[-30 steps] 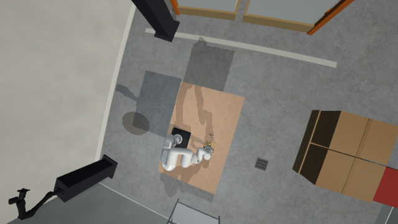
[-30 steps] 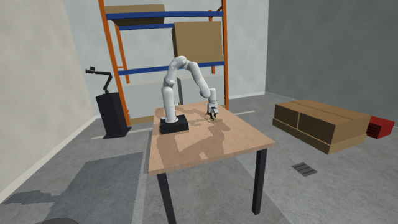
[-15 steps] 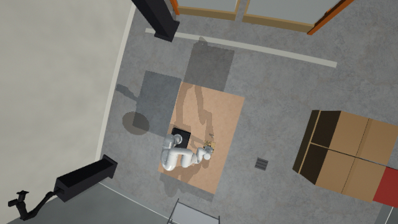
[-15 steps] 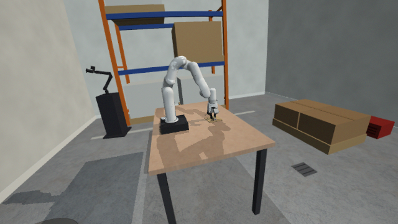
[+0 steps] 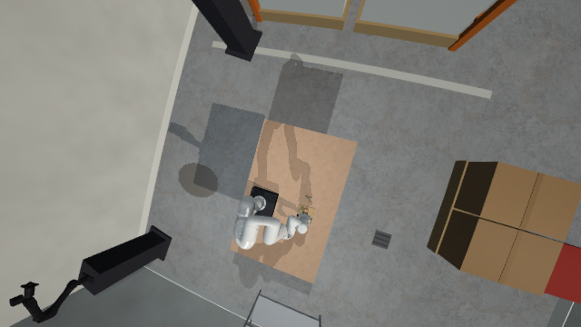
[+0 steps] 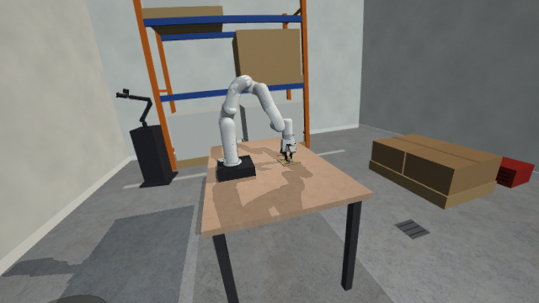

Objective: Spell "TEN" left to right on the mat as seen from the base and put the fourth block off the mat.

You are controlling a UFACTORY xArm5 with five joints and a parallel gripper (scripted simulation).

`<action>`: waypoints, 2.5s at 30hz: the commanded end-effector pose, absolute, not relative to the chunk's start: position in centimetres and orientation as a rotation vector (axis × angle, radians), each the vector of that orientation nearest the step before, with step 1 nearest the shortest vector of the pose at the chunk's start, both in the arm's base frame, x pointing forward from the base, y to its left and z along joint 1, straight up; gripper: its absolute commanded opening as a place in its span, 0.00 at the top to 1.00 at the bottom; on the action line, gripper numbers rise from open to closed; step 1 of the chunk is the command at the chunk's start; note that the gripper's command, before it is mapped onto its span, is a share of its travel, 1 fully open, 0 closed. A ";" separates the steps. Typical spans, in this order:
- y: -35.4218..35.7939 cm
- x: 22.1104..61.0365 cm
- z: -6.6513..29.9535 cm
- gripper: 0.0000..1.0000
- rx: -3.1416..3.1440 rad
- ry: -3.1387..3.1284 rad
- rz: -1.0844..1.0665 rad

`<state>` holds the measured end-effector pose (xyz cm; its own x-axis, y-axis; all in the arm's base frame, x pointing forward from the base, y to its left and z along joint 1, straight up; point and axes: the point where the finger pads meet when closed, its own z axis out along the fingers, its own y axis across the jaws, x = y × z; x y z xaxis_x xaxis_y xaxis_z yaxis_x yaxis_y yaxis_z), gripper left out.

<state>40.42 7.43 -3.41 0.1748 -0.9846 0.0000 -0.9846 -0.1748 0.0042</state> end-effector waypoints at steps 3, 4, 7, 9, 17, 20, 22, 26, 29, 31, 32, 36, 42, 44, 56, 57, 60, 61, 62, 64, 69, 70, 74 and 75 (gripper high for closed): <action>7.5 40.6 -0.6 0.79 2.408 -2.018 0.001; 7.5 40.6 -0.6 0.79 2.408 -2.018 0.001; 7.5 40.6 1.8 0.79 2.408 -2.018 0.001; 7.5 40.6 3.3 0.79 2.408 -2.018 0.001; 7.5 40.6 6.0 0.79 2.408 -2.018 0.001; 7.5 40.6 6.0 0.79 2.408 -2.018 0.001; 7.5 40.6 6.0 0.79 2.408 -2.018 0.001; 7.5 40.6 6.0 0.79 2.408 -2.018 0.001; 7.5 40.6 6.0 0.79 2.408 -2.018 0.001; 7.5 40.6 6.0 0.79 2.408 -2.018 0.001; 7.5 40.6 6.0 0.79 2.408 -2.018 0.001; 7.5 40.6 6.0 0.79 2.408 -2.018 0.001; 7.5 40.6 6.0 0.79 2.408 -2.018 0.001; 7.5 40.6 6.0 0.79 2.408 -2.018 0.001; 7.4 40.6 5.3 0.79 2.409 -2.017 0.001; 7.4 40.6 5.0 0.79 2.410 -2.016 0.001; 7.4 40.6 4.0 0.79 2.410 -2.016 0.001; 7.4 40.7 3.6 0.79 2.410 -2.016 0.001; 7.4 40.7 3.1 0.79 2.410 -2.016 0.001; 7.4 40.7 2.2 0.79 2.410 -2.016 0.001; 7.4 40.7 -0.3 0.79 2.410 -2.016 0.001; 7.4 40.7 -0.7 0.79 2.410 -2.016 0.001; 7.3 40.8 -1.6 0.79 2.410 -2.016 0.001; 7.3 40.8 -1.9 0.79 2.410 -2.016 0.001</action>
